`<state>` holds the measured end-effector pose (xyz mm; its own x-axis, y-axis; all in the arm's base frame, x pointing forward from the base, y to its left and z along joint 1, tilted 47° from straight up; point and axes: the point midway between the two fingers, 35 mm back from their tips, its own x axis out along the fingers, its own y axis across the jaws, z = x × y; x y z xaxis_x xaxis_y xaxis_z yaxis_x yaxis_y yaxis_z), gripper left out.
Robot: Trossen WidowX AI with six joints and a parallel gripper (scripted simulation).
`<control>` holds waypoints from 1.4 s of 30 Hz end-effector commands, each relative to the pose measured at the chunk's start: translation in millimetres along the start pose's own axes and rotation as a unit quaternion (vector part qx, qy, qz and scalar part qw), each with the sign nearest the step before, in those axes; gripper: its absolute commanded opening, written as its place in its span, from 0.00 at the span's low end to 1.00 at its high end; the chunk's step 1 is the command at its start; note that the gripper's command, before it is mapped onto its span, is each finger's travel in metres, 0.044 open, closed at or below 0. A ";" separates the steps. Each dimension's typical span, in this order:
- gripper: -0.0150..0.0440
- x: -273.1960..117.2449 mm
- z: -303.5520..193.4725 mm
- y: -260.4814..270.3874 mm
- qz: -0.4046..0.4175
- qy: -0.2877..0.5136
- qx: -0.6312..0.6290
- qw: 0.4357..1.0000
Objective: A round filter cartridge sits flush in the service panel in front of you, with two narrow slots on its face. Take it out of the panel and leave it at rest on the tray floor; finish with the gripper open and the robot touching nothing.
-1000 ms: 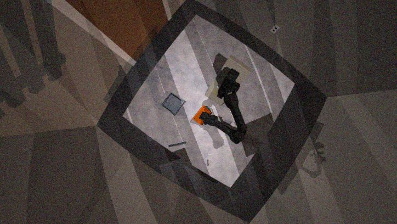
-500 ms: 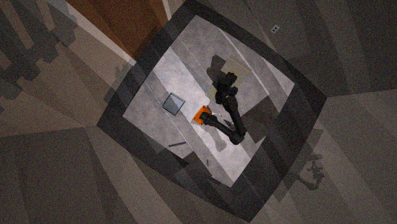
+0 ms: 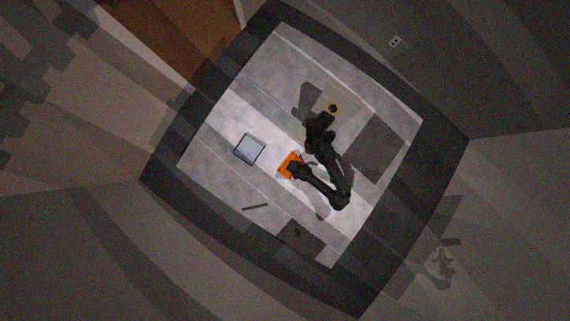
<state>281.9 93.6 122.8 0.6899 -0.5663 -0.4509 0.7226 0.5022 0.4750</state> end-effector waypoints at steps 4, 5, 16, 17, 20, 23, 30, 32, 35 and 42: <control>0.25 2.7 -0.1 -21.0 0.002 -0.003 0.003 1.000; 0.25 3.2 -0.3 -24.3 0.002 -0.003 0.003 1.000; 0.42 3.2 -1.4 -23.0 -0.001 0.000 -0.001 1.000; 0.42 3.2 -1.4 -23.0 -0.001 0.000 -0.001 1.000; 0.42 3.3 -1.2 -24.4 0.000 -0.001 0.000 1.000; 0.42 3.6 -0.4 -27.4 0.002 -0.003 0.003 1.000; 0.42 -4.2 4.8 40.9 0.002 -0.003 0.003 1.000; 0.42 -4.9 5.5 47.8 0.002 -0.003 0.004 1.000; 0.46 -5.7 5.6 49.1 0.002 -0.003 0.004 1.000; 0.77 -38.3 8.1 94.6 0.004 0.000 0.010 1.000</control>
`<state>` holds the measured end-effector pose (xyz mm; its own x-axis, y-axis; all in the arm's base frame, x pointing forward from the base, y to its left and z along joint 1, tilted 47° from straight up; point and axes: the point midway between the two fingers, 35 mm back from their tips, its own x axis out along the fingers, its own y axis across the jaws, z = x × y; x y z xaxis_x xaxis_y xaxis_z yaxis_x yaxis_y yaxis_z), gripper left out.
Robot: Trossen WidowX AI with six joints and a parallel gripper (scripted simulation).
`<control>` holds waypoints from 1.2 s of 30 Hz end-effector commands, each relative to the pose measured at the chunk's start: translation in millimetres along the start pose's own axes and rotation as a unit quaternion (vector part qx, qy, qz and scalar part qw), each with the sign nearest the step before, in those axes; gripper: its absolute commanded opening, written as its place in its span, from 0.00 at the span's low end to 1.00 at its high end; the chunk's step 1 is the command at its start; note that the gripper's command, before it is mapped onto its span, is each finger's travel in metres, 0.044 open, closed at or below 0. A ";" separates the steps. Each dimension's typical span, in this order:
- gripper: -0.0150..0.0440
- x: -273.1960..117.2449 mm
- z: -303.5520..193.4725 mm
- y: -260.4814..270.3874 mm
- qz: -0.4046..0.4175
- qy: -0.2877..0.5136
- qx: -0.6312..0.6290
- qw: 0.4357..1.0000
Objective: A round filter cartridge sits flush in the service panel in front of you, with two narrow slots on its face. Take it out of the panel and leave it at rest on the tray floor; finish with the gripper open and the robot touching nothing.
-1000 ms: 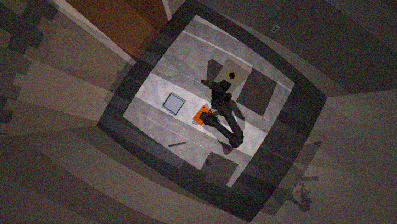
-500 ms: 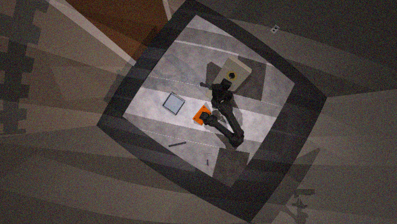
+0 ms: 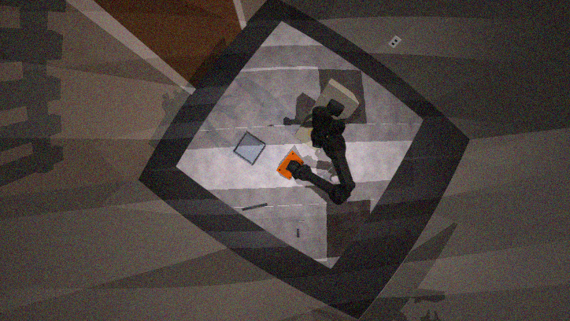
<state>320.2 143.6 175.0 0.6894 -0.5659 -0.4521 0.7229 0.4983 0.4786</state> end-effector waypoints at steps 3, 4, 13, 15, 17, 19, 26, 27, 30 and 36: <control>0.91 -25.5 4.3 31.2 0.006 0.000 0.010 1.000; 0.95 -26.4 4.5 32.1 0.006 0.000 0.010 1.000; 0.77 5.0 -4.7 -35.9 -0.098 0.062 -0.416 0.902; 0.77 10.7 -5.2 -55.4 -0.120 0.091 -0.516 0.843; 0.77 15.2 -4.9 -75.2 -0.138 0.126 -0.606 0.773; 0.77 17.4 -4.3 -87.9 -0.147 0.151 -0.658 0.723; 0.77 18.6 -4.2 -89.9 -0.148 0.154 -0.664 0.717; 0.77 19.9 -4.4 -90.4 -0.147 0.154 -0.664 0.717; 0.77 24.4 -4.7 -92.1 -0.147 0.154 -0.664 0.717; 0.77 33.5 -5.2 -95.7 -0.147 0.154 -0.664 0.717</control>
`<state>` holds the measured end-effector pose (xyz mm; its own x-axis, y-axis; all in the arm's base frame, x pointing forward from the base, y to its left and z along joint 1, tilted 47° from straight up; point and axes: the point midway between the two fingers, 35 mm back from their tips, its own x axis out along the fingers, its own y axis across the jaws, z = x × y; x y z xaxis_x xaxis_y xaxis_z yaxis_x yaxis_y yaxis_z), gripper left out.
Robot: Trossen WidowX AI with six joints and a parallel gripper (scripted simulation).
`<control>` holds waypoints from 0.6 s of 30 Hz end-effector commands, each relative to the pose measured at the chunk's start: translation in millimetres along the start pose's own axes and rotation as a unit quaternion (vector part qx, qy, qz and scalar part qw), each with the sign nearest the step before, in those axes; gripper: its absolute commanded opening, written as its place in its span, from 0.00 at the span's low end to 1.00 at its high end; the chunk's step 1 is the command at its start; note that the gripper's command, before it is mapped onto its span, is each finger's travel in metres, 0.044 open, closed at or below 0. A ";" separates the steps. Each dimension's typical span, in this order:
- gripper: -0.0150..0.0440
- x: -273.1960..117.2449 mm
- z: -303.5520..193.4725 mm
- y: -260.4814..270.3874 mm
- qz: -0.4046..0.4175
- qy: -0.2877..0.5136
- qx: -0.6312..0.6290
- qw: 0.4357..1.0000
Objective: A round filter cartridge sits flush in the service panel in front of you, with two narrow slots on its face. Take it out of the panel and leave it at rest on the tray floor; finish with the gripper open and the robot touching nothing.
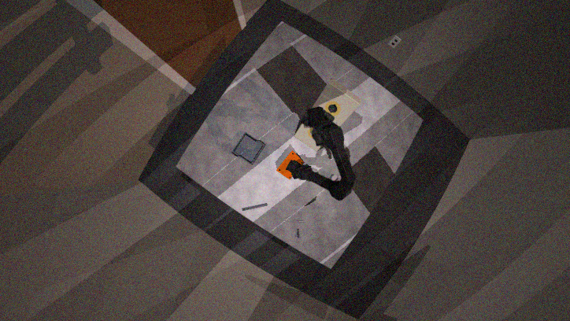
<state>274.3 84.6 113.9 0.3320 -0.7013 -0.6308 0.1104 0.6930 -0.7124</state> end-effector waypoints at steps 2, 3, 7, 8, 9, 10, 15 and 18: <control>0.77 8.5 -1.8 -0.2 -0.002 0.002 -0.004 1.000; 0.77 10.2 -1.8 -0.2 -0.002 0.002 -0.004 1.000; 0.77 16.6 -1.8 -0.3 -0.002 0.002 -0.004 1.000; 0.77 18.2 -1.8 -0.3 -0.002 0.002 -0.004 1.000; 0.77 19.9 -1.8 -0.4 -0.002 0.002 -0.004 1.000; 0.77 21.5 -1.8 -0.5 -0.002 0.002 -0.004 1.000; 0.77 29.5 -2.0 -0.9 -0.002 0.002 -0.004 1.000; 0.77 34.2 -2.3 -1.3 -0.003 0.001 -0.004 1.000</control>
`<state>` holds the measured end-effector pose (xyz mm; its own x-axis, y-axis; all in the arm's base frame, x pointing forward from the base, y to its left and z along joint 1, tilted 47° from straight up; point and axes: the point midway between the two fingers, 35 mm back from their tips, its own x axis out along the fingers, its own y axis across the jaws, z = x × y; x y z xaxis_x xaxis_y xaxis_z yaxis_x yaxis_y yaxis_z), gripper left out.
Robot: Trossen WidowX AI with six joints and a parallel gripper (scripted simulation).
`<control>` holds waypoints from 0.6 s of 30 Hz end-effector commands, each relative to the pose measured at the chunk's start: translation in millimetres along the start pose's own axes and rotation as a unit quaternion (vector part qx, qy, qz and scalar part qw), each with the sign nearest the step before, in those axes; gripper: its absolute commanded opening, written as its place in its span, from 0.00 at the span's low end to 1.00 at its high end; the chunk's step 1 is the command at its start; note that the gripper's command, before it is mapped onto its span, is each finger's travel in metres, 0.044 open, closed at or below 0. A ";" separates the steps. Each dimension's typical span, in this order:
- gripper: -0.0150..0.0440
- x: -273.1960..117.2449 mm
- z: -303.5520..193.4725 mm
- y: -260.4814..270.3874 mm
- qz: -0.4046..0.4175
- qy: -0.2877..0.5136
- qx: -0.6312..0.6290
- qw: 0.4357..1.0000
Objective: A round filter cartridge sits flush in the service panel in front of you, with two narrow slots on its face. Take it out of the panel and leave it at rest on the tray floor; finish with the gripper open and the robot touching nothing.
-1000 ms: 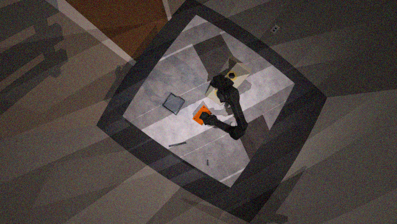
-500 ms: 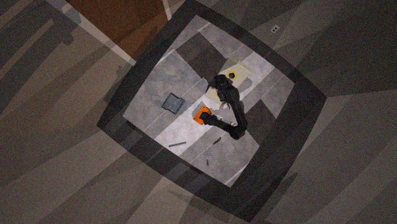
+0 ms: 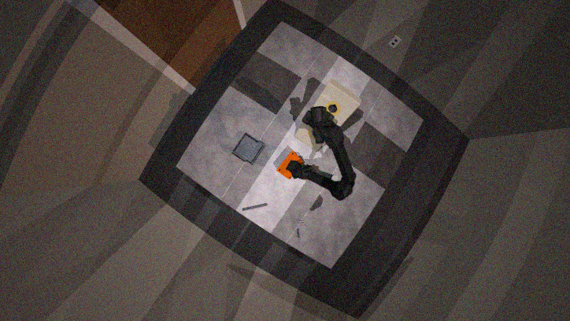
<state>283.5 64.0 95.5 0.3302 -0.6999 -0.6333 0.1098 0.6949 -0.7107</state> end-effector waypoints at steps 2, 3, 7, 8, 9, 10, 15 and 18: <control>0.77 8.1 -2.0 -1.5 -0.004 0.000 -0.004 1.000; 0.77 8.9 -2.1 -1.5 -0.004 0.000 -0.004 1.000; 0.74 5.7 -0.4 -0.7 -0.001 0.000 0.000 1.000; 0.73 5.7 -0.4 -0.7 -0.001 0.000 0.000 1.000; 0.71 5.7 -0.4 -0.7 -0.001 0.000 0.000 1.000; 0.70 5.7 -0.4 -0.7 -0.001 0.000 0.000 1.000; 0.65 5.7 -0.4 -0.7 -0.001 0.000 0.000 1.000; 0.61 5.7 -0.4 -0.7 -0.001 0.000 0.000 1.000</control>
<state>284.9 59.0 92.8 0.3306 -0.7040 -0.6286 0.1094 0.6901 -0.7154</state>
